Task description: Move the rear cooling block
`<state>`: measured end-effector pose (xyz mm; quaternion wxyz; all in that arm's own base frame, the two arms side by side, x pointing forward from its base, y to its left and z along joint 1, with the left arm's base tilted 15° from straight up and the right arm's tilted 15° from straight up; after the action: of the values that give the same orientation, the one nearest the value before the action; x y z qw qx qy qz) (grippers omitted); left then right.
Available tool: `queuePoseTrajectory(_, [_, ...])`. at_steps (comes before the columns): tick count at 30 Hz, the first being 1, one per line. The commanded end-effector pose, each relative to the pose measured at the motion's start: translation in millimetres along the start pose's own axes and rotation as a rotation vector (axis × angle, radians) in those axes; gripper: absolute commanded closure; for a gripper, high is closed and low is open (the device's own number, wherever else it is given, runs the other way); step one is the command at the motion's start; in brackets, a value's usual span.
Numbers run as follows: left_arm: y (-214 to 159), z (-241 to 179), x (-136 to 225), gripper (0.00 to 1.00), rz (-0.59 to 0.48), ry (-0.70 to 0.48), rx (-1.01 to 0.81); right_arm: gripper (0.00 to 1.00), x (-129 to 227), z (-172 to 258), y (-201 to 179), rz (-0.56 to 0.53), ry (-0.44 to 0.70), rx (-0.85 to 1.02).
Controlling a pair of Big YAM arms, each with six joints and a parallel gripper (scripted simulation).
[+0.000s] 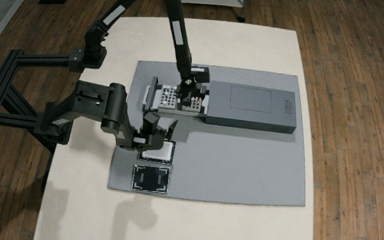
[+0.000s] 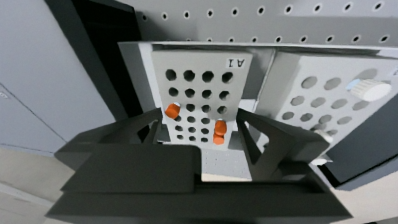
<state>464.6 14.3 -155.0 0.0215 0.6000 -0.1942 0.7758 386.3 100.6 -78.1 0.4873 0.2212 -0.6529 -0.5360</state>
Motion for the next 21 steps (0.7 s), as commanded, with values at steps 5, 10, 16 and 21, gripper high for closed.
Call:
queuePoseTrajectory(5, [0, 8, -18, 0.0, 0.0, 0.016, -0.01, 0.0, -4, -6, -8, -0.009, -0.013, -0.018])
queuePoseTrajectory(10, [-4, 5, -26, 0.0, 0.002, 0.012, 0.0, 0.0, -4, -10, -13, -0.016, -0.018, -0.032])
queuePoseTrajectory(16, [0, 4, -27, 0.13, -0.001, 0.009, -0.005, 0.0, -7, -12, -17, -0.024, -0.013, -0.044])
queuePoseTrajectory(21, [2, 3, -27, 0.3, -0.003, 0.005, -0.006, 0.0, -9, -12, -19, -0.028, -0.01, -0.049])
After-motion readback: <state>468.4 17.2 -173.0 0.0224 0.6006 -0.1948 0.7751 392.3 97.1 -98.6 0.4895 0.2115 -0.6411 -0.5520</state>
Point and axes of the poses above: on each arm, the point where the finger pads meet when closed, its own x axis back along the fingers, its own z axis across the jaws, y = z × x, the point moved 6 cm from there along x, back along the fingers, and after that the axes turned 13 degrees about -x, right-handed, at the moved point
